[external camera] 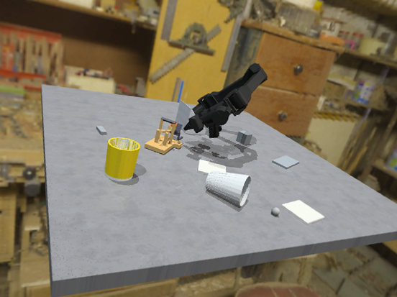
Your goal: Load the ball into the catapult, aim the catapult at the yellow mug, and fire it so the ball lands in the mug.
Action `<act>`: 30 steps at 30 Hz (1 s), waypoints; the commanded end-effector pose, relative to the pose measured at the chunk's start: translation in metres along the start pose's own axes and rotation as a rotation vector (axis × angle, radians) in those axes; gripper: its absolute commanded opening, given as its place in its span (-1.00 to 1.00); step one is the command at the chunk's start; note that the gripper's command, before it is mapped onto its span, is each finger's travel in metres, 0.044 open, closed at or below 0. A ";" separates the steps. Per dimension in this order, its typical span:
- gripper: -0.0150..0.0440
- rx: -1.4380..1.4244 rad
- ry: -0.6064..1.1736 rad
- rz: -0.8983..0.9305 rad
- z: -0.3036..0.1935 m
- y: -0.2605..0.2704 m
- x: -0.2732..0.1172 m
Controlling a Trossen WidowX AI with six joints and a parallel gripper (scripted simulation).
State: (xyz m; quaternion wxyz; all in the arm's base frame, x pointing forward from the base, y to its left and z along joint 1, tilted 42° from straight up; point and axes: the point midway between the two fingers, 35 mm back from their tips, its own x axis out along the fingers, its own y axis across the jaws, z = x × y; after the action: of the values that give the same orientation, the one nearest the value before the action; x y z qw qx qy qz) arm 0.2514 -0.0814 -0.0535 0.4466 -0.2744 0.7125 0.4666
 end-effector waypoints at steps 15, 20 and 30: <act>-0.49 0.002 -0.004 0.005 0.019 0.004 0.022; -0.49 0.002 -0.004 0.006 0.024 0.006 0.028; -0.49 0.001 -0.004 0.002 0.027 -0.001 0.003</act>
State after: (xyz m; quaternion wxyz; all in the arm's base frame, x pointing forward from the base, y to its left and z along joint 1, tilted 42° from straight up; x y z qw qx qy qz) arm 0.2435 -0.0464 -0.0814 0.4363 -0.2656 0.7166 0.4750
